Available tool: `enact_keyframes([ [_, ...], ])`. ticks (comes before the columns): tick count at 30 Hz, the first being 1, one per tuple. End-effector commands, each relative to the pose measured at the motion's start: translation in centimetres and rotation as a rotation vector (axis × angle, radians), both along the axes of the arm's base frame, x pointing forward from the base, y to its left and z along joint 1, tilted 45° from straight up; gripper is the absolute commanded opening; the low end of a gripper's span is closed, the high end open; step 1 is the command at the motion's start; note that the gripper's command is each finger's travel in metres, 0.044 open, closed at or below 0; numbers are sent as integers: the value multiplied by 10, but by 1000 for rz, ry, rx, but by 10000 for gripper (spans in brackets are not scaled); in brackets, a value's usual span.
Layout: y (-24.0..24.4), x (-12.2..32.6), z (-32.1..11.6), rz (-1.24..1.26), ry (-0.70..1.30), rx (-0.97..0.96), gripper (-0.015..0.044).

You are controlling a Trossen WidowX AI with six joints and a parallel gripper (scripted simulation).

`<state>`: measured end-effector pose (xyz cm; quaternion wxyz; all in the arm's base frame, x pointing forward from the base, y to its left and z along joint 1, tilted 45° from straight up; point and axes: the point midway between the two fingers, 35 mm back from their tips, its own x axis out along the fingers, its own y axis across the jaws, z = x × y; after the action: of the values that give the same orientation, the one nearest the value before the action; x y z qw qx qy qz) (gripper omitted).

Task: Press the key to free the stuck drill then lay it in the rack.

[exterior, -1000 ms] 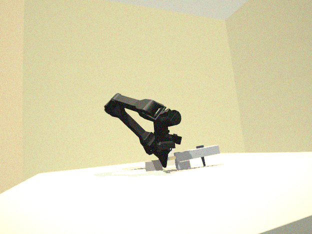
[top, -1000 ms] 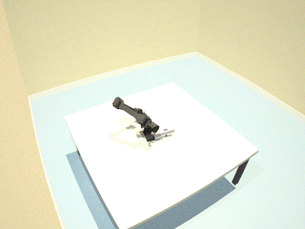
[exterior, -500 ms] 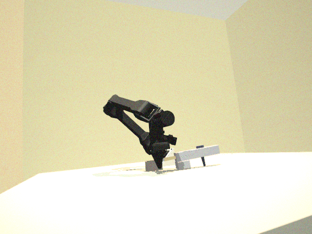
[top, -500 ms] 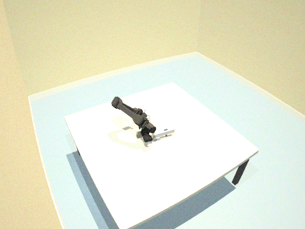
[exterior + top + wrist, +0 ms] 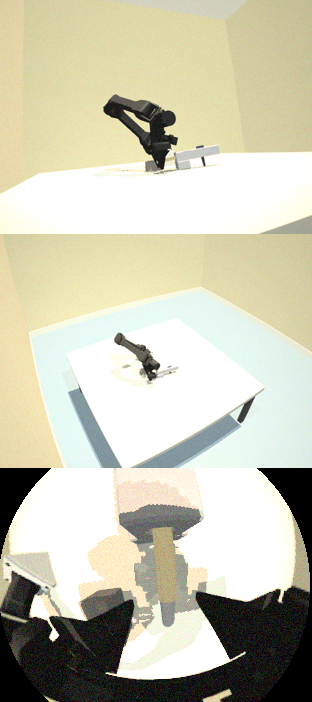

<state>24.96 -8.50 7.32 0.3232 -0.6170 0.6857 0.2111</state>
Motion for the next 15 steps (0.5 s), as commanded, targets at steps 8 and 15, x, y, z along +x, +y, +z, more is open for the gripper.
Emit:
enact_keyframes([
  [8,3,1,-5,-3,-1,0,440],
  [15,4,2,-8,-3,-1,0,440],
])
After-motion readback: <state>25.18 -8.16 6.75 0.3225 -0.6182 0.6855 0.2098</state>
